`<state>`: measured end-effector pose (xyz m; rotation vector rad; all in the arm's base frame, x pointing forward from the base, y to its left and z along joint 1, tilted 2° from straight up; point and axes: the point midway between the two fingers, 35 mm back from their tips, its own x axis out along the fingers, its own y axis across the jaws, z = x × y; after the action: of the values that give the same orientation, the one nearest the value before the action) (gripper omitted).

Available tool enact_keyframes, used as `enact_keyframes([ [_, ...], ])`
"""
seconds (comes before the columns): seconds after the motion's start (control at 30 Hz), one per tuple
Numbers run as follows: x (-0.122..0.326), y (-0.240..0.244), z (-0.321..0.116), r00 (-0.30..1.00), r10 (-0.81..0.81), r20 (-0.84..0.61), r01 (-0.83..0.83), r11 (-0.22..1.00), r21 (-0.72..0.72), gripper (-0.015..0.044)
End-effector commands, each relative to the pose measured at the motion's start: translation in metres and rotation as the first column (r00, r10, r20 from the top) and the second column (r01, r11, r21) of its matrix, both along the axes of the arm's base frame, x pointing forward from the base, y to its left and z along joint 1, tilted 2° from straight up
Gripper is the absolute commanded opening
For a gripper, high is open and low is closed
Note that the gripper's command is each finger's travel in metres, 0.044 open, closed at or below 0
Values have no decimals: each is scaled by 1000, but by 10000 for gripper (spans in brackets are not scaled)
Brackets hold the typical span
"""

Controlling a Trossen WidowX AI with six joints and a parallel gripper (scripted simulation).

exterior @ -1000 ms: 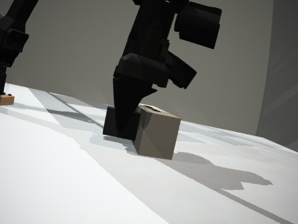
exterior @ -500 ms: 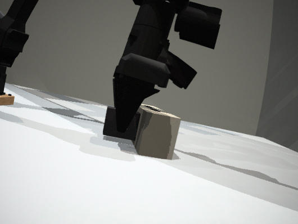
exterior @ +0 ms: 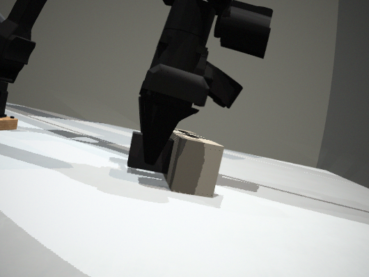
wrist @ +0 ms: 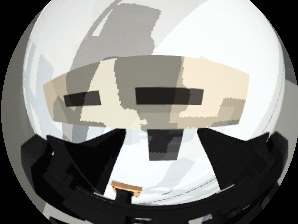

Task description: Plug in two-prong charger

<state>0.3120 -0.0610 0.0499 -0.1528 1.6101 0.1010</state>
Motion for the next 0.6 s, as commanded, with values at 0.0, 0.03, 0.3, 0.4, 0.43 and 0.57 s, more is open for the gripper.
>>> enact_keyframes([
  [0.0,-2,0,-1,1000,3,-1,-3,1000,2,440],
  [0.03,-3,0,-1,1000,3,0,-3,1000,2,440],
  [0.3,-5,0,-1,1000,3,6,-3,1000,2,440],
  [0.4,-6,-1,-1,1000,3,8,-3,1000,2,440],
  [0.43,-6,-1,-1,1000,3,8,-3,1000,2,440],
  [0.57,-7,-1,-1,1000,3,11,-3,1000,2,440],
])
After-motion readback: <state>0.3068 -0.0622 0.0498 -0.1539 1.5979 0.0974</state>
